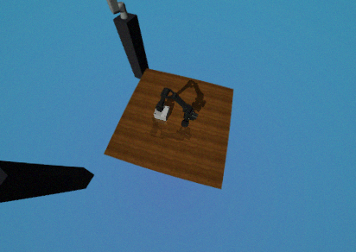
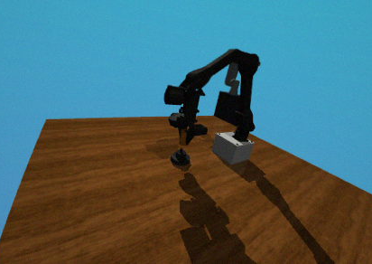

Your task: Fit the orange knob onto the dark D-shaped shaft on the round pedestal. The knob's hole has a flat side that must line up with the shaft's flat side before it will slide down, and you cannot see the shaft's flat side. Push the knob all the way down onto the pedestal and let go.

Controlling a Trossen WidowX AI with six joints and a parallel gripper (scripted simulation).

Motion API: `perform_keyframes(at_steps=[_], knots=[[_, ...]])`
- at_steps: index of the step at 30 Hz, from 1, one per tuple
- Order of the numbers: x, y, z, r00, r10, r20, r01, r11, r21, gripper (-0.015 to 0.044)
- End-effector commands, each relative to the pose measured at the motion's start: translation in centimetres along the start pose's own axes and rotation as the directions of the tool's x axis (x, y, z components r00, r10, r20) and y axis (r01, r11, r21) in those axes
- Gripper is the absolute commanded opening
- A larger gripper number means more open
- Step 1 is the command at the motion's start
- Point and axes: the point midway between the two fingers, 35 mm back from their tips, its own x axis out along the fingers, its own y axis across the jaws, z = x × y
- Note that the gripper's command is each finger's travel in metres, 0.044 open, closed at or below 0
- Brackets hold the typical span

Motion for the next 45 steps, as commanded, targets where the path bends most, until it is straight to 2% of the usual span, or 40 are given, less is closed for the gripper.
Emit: perform_keyframes(at_steps=[1,9,45], knots=[[0.3,-0.2,0.2,1.000,-0.003,0.005,0.003,1.000,-0.006,0.0000],[2.6,-0.2,0.2,1.000,-0.003,0.005,0.003,1.000,-0.006,0.0000],[2.3,-0.2,0.0,1.000,-0.003,0.005,0.003,1.000,-0.003,0.0000]])
